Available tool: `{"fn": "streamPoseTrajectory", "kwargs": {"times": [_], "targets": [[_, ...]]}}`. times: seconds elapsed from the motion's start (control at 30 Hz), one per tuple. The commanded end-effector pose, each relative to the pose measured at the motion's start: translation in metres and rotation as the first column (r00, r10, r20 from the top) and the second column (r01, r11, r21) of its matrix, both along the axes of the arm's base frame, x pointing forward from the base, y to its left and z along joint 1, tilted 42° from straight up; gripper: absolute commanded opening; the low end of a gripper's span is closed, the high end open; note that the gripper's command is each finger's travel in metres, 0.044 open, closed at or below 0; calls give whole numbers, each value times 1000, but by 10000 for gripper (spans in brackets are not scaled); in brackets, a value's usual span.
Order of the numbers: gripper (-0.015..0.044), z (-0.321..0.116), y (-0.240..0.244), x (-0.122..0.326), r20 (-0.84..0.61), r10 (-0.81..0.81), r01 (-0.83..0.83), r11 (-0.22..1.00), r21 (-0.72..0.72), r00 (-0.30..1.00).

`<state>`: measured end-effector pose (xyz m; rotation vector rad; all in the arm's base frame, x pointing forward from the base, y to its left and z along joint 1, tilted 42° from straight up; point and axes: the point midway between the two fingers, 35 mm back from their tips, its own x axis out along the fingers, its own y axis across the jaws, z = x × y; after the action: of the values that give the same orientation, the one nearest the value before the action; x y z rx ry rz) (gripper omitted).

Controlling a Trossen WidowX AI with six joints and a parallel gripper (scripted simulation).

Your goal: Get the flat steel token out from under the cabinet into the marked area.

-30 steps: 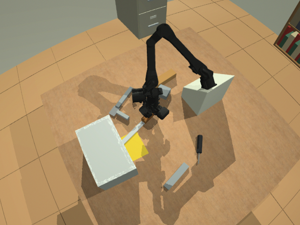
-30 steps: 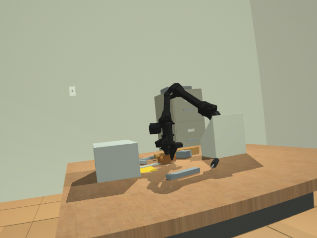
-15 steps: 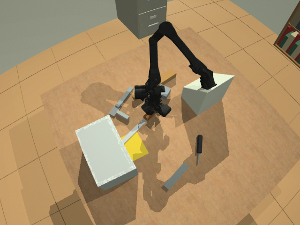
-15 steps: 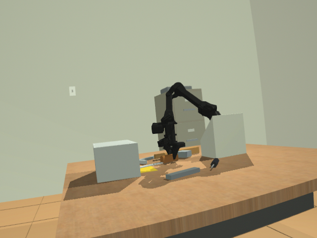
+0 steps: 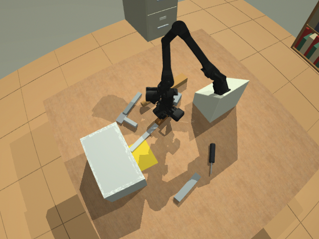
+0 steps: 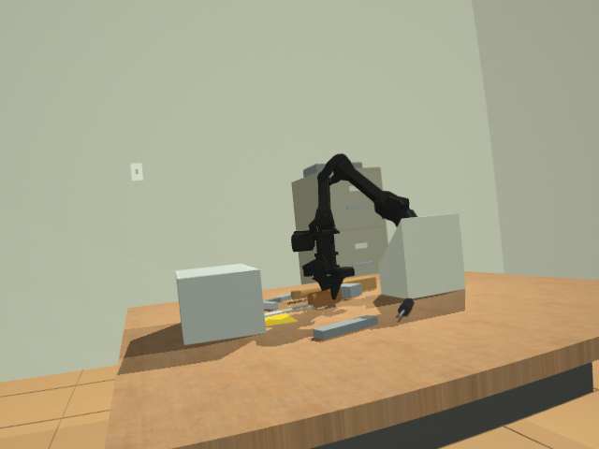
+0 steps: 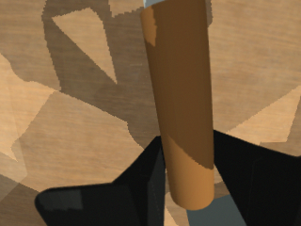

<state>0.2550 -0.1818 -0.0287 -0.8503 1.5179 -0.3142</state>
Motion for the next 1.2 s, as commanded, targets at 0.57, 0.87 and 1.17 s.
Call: {"fn": "streamPoseTrajectory", "kwargs": {"times": [0.57,0.87,1.17], "targets": [[0,6,-6,-13,-6,2,-2,1000,2,1000],[200,4,-5,-13,-2,-3,3,1000,2,1000],[270,5,-5,-12,-3,-4,4,1000,4,1000]]}}
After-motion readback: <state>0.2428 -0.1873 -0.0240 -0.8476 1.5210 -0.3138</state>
